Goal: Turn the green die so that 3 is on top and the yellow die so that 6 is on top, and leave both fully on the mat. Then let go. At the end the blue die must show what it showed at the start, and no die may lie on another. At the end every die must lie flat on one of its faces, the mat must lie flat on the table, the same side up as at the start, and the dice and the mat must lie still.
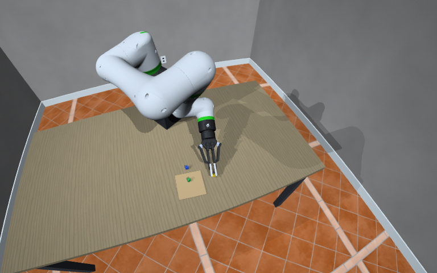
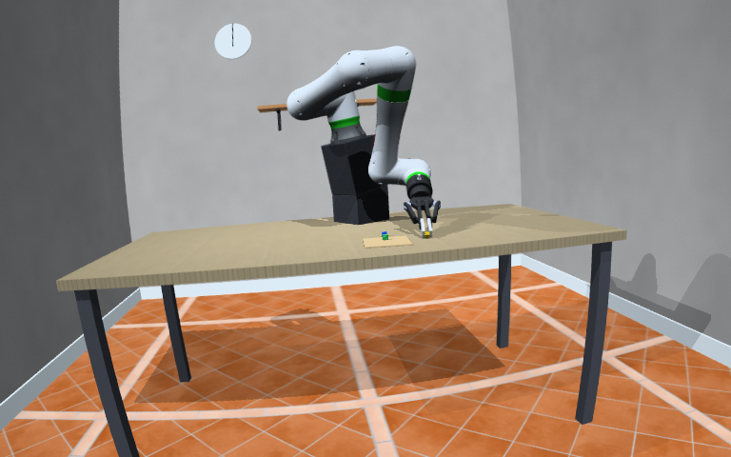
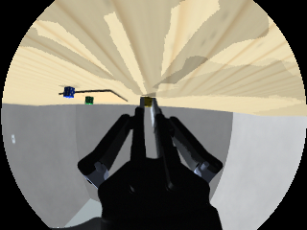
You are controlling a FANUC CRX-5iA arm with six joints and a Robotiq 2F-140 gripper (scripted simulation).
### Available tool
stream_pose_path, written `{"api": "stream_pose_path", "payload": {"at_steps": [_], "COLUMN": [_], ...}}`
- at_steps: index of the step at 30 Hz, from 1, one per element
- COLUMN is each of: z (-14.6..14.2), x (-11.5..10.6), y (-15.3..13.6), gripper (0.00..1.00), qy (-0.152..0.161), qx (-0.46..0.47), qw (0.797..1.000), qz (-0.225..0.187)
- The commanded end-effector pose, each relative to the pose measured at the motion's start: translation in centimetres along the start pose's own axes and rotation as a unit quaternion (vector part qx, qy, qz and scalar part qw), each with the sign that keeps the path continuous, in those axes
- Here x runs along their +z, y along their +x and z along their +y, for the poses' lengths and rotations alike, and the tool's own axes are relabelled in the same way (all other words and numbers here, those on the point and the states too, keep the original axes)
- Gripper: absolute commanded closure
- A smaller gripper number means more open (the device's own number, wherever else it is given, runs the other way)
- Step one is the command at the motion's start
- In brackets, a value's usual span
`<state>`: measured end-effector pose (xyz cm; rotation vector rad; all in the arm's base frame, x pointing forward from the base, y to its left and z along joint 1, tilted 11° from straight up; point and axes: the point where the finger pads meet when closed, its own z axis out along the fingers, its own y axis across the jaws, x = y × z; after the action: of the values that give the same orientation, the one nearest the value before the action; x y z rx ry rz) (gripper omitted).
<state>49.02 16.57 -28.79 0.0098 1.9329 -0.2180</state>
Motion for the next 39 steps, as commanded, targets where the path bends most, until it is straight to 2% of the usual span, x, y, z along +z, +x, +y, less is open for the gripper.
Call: {"api": "stream_pose_path", "payload": {"at_steps": [1, 14, 27, 39], "z": [0.0, 0.0, 0.0, 0.0], "x": [-0.01, -0.01, -0.01, -0.01], "y": [0.0, 0.0, 0.0, 0.0], "gripper": [0.93, 0.93, 0.81, 0.81], "qy": [0.0, 0.0, 0.0, 0.0], "qx": [0.0, 0.0, 0.0, 0.0], "qw": [1.0, 1.0, 1.0, 1.0], "qz": [0.0, 0.0, 0.0, 0.0]}}
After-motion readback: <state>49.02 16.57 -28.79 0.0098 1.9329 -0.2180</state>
